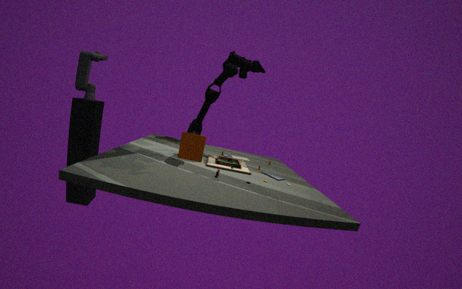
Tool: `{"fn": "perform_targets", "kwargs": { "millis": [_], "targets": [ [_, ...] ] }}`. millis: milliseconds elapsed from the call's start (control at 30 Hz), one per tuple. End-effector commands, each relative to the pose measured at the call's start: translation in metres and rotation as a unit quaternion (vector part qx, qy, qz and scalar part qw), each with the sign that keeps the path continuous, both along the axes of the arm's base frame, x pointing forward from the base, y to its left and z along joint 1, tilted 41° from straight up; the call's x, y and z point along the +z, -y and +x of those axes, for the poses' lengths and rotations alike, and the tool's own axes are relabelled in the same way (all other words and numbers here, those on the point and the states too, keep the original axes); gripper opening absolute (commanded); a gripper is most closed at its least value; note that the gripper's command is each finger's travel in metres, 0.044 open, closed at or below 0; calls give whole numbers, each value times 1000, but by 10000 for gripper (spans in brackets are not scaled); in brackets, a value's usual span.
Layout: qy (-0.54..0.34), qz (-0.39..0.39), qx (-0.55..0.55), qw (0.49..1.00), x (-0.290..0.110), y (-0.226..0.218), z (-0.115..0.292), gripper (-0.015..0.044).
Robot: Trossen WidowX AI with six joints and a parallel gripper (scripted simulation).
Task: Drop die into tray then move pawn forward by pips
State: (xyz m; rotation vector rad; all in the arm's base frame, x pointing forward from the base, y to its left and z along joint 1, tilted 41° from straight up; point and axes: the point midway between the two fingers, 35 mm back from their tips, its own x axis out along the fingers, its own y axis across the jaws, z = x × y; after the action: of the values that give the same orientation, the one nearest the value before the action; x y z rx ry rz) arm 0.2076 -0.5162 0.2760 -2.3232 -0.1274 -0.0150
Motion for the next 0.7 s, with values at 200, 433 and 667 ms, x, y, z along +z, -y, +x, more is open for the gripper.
{"fn": "perform_targets", "kwargs": {
  "millis": [200,433,667],
  "targets": [
    [0,217,58,974,20,-27,75,275],
    [-16,394,99,914,35,-63,139,275],
    [-72,586,122,798,34,-116,204,275]
  ]
}}
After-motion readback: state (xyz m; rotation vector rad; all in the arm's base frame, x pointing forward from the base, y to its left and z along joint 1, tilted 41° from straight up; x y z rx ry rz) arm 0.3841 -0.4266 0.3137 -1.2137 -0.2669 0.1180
